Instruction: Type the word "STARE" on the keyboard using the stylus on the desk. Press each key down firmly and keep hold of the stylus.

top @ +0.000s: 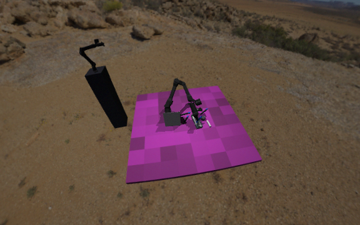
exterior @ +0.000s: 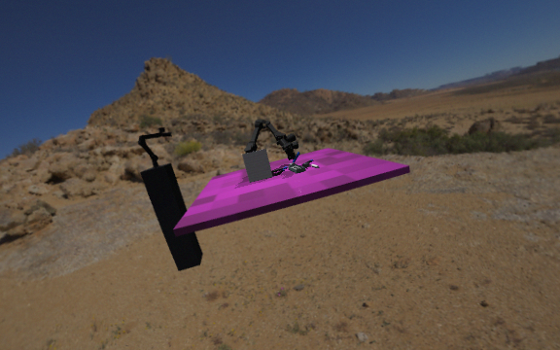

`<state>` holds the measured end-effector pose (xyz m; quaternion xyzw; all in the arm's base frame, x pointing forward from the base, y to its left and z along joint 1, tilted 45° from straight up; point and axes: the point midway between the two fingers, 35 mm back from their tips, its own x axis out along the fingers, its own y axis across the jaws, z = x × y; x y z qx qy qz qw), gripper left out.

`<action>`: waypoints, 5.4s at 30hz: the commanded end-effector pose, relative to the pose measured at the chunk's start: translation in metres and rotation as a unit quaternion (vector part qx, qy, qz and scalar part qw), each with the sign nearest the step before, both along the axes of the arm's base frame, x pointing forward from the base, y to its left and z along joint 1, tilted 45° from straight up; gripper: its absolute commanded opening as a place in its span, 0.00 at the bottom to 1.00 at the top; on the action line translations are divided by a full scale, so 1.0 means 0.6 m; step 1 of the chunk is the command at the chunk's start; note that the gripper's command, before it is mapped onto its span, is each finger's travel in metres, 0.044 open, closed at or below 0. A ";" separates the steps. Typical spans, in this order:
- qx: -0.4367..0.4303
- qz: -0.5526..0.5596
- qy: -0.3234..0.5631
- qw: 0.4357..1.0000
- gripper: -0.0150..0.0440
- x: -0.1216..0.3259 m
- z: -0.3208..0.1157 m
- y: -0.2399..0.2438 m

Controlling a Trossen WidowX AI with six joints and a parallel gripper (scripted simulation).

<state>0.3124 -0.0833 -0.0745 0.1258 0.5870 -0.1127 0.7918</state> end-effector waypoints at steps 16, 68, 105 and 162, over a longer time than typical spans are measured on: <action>0.050 -0.137 -0.183 0.972 0.25 0.003 0.101 0.083; 0.190 -0.231 -0.329 0.896 0.25 -0.023 0.148 0.195; 0.190 -0.231 -0.329 0.896 0.39 -0.023 0.137 0.202; 0.189 -0.235 -0.330 0.894 0.40 -0.024 0.163 0.175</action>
